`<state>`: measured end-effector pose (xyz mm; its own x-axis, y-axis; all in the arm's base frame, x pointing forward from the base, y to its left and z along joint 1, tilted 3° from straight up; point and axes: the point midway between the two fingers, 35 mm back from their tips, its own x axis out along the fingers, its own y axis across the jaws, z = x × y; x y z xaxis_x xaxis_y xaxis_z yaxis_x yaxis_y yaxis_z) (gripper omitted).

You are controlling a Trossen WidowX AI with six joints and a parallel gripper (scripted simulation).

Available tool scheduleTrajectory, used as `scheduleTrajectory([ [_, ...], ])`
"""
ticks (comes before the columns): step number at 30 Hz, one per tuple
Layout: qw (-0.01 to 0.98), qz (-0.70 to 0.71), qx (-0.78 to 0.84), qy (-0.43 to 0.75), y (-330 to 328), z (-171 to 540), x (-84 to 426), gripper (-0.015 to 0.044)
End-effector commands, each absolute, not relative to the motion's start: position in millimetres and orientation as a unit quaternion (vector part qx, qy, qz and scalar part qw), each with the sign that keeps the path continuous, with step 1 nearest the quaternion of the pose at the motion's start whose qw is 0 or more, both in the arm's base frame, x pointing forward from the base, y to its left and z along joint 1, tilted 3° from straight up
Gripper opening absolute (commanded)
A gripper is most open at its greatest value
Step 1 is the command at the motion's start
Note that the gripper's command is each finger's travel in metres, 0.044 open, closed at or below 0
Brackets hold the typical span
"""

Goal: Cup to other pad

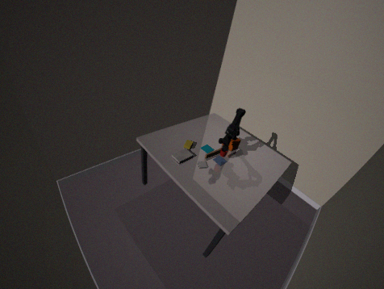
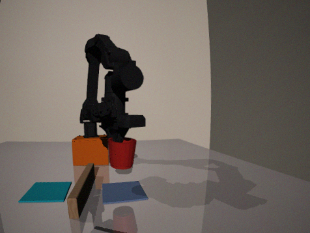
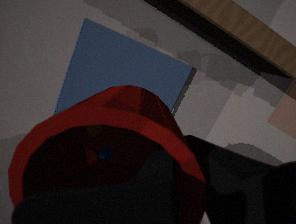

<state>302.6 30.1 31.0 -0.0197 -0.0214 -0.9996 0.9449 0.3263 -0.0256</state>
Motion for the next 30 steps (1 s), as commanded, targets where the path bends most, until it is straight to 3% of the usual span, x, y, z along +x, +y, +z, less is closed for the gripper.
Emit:
scheduleTrajectory([
  [1, 0.575, -0.421, 0.4, 0.577, 27, 31, 302, 0.0],
  [30, 0.577, -0.424, 0.399, 0.574, -36, 33, 287, 0.0],
])
